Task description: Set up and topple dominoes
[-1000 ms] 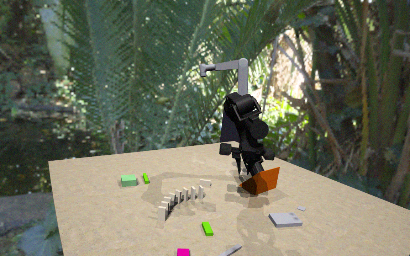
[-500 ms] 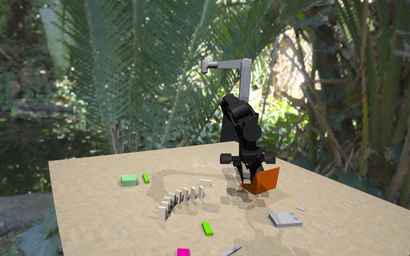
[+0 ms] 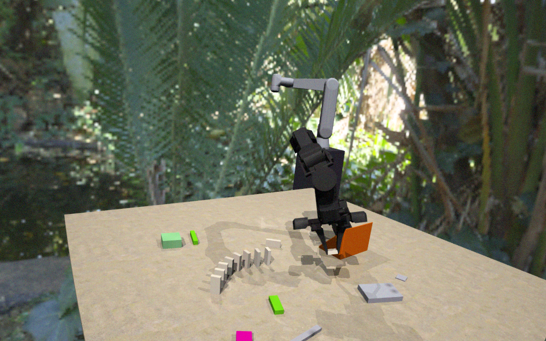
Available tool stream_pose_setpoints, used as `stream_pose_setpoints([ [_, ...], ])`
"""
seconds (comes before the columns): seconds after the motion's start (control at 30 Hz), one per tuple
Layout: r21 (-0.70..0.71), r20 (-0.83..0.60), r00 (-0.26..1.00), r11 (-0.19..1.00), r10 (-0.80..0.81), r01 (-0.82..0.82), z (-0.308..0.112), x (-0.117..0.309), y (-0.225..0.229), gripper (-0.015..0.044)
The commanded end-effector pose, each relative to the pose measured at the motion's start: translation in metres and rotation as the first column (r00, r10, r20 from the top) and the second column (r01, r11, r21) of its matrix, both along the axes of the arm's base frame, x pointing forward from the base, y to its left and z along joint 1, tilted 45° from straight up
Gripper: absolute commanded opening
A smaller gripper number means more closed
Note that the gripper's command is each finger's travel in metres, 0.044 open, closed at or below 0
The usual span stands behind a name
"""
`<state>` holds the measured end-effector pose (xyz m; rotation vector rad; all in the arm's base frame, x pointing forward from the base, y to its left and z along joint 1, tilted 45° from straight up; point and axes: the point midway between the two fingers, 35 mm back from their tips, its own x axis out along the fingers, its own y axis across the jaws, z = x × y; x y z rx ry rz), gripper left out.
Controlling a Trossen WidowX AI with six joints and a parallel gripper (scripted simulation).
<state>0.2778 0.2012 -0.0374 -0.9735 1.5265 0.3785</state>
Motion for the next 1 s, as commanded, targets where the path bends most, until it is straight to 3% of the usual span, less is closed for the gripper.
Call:
stream_pose_setpoints([
  [0.0,0.063,0.011,1.000,0.998,0.012,-0.012,-0.007,0.000,-0.002,0.0107],
  [0.97,0.402,0.223,0.969,0.896,0.103,-0.188,-0.020,0.006,-0.008,0.0107],
])
